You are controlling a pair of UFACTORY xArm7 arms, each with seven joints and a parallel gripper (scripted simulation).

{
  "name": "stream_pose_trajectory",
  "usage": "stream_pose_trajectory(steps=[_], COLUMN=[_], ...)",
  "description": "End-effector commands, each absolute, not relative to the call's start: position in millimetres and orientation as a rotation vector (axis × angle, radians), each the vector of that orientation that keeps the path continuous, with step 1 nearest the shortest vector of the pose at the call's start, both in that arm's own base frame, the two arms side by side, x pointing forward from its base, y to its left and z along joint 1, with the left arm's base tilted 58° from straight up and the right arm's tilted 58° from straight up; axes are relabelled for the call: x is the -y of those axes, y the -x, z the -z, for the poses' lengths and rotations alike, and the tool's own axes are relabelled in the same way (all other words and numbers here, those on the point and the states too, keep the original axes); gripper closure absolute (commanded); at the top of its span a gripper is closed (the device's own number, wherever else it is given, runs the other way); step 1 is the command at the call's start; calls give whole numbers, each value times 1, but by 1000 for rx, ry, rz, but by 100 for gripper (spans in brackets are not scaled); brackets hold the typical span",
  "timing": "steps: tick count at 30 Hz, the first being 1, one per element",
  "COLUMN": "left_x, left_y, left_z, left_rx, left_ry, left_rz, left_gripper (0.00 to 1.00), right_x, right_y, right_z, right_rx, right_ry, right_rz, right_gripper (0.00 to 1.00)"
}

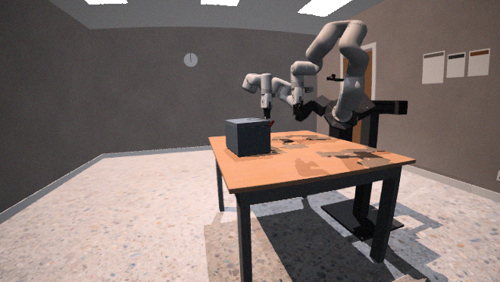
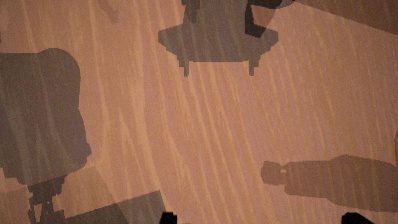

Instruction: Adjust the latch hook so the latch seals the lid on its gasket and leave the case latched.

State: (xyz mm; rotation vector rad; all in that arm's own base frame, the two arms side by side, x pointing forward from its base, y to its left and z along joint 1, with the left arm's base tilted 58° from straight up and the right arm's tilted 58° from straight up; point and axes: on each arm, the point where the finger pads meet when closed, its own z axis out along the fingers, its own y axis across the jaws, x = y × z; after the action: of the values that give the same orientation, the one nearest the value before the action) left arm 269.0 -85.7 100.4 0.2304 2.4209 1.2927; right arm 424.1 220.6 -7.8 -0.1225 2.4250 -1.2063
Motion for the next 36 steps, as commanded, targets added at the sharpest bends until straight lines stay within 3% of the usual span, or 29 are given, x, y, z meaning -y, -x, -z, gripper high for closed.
stream_pose_trajectory(steps=[1,36], left_x=[87,87], left_y=[-269,-269], left_z=[-101,-101], left_rx=[-2420,-2420], left_ry=[-232,-232], left_rz=[-1288,-1288], left_gripper=[0,0], right_x=[-223,-229], right_y=[-424,-455], right_z=[7,-1], right_rx=[-2427,-2652], right_ry=[137,-20], right_rz=[1204,1300], right_gripper=[76,76])
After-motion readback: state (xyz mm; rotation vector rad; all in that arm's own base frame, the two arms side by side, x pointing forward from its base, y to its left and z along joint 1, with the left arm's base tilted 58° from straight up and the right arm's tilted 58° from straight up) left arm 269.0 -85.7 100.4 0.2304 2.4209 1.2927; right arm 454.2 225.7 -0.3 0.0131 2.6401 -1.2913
